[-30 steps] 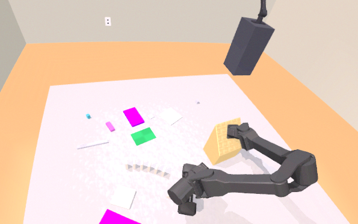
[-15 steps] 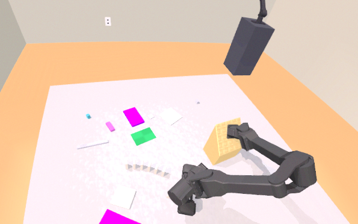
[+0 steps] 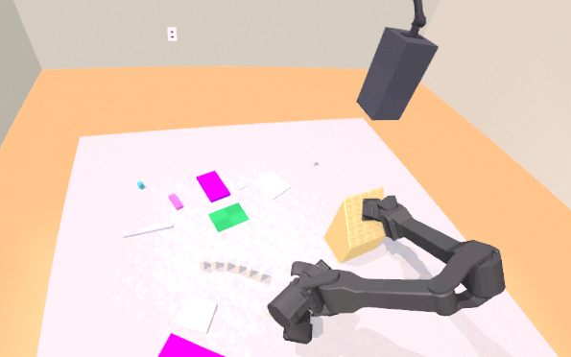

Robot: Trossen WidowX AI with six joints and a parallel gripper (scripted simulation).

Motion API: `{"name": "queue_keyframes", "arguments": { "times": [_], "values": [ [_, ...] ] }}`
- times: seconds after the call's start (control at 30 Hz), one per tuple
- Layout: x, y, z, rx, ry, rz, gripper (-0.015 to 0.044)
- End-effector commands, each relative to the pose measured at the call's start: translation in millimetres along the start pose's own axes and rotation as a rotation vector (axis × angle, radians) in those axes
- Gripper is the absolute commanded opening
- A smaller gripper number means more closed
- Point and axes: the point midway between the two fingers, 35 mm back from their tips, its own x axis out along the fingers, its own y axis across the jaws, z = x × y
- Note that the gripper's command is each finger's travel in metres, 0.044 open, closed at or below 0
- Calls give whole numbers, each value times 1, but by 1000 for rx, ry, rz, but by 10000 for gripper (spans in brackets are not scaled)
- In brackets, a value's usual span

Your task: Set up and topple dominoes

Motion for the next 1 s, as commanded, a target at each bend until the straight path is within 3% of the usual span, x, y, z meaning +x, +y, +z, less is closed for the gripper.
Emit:
{"name": "queue_keyframes", "arguments": {
  "times": [0.0,0.23,0.43,0.73,0.97],
  "values": [
    [-2,1,0,4,4,2,107],
    [-106,-4,10,3,6,5,107],
    [-158,-7,15,-9,6,8,107],
    [-160,-7,15,1,7,8,107],
    [-159,-17,24,567,10,7,107]
  ]
}}
